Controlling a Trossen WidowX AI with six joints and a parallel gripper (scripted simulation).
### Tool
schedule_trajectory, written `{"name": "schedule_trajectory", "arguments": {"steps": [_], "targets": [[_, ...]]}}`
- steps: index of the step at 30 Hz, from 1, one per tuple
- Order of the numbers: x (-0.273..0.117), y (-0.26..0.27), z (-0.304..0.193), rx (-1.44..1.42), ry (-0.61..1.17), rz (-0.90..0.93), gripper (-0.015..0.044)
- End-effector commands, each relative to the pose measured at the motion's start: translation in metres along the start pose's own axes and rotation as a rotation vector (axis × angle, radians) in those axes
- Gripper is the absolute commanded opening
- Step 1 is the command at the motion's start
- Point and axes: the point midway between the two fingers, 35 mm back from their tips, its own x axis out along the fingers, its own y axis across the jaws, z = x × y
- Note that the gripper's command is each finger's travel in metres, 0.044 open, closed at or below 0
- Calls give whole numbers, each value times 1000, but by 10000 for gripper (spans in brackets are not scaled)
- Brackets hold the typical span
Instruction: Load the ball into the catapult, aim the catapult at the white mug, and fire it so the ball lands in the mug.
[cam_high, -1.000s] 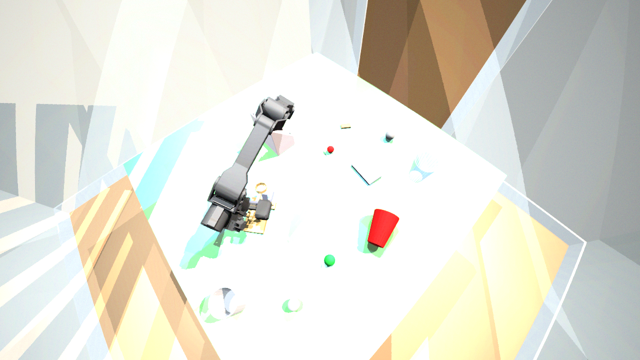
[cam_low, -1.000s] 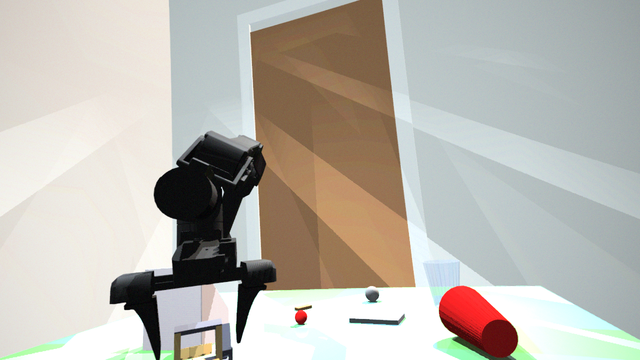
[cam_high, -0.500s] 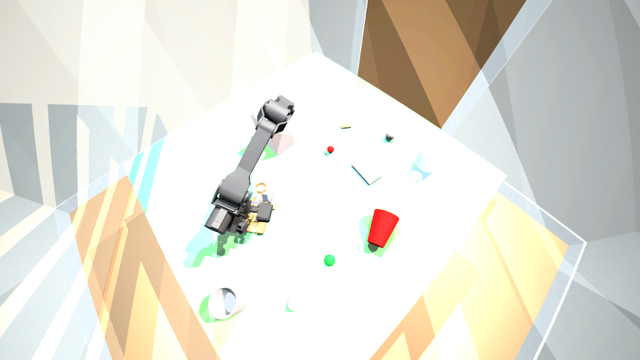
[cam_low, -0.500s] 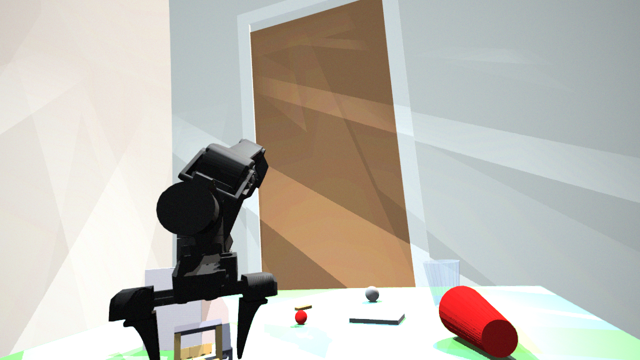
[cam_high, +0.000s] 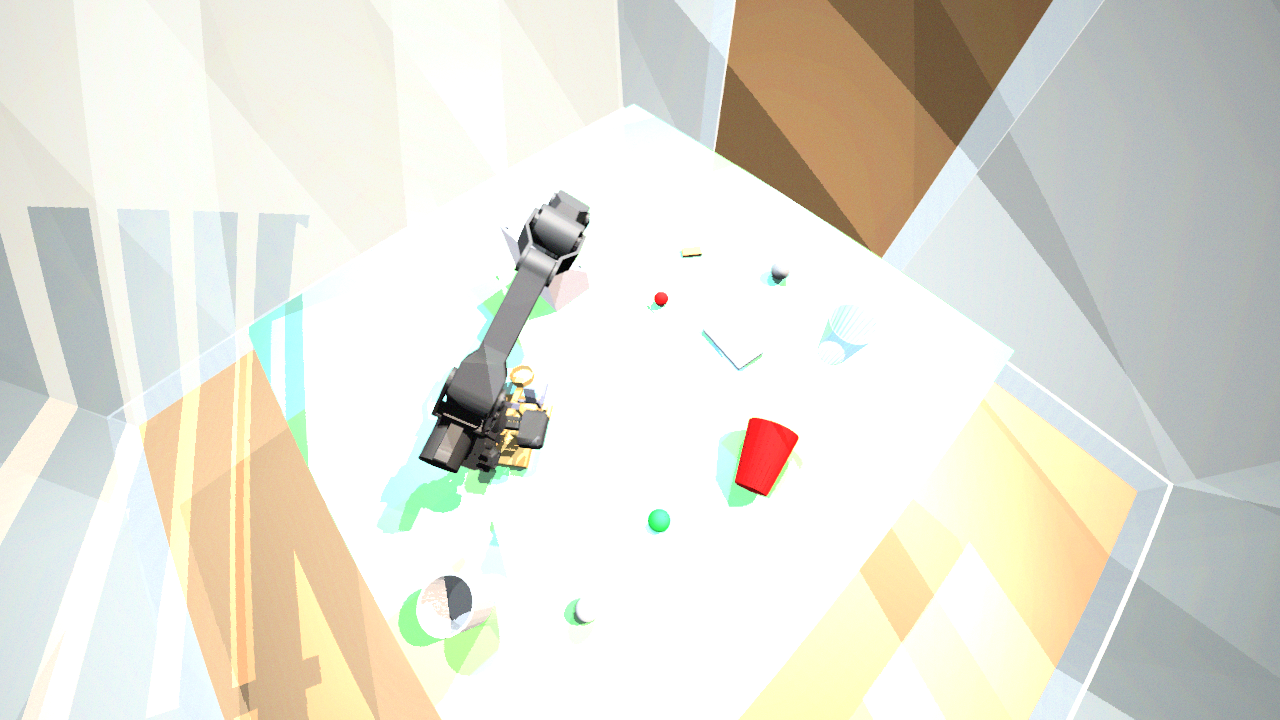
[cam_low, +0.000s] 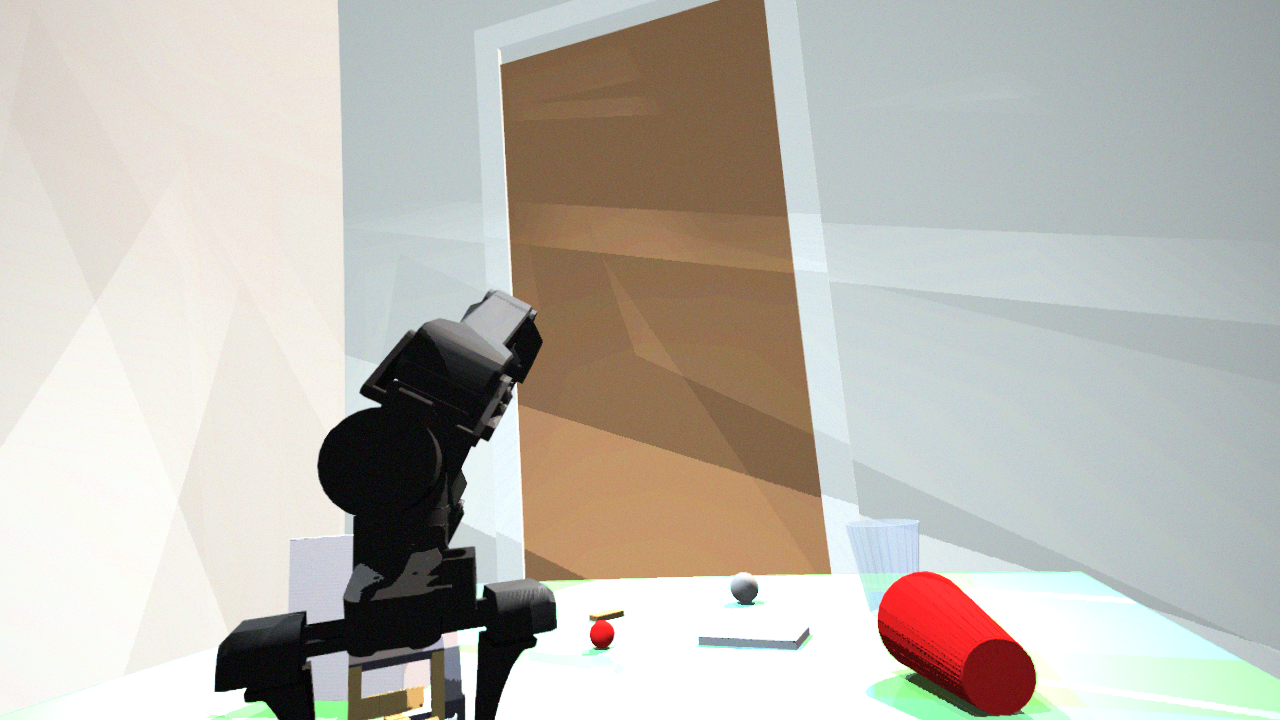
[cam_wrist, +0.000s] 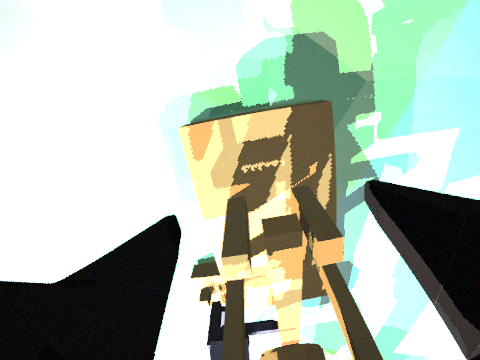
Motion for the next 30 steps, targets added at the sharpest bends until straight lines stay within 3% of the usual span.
{"name": "schedule_trajectory", "arguments": {"steps": [1, 7, 18, 25, 28, 30], "targets": [[9, 0, -2, 5, 5, 4, 440], [13, 0, -2, 5, 5, 4, 440], [10, 0, -1, 0, 4, 0, 151], [7, 0, -1, 0, 3, 0, 85], [-29, -1, 0, 1, 3, -1, 6], [-41, -1, -1, 1, 3, -1, 0]]}}
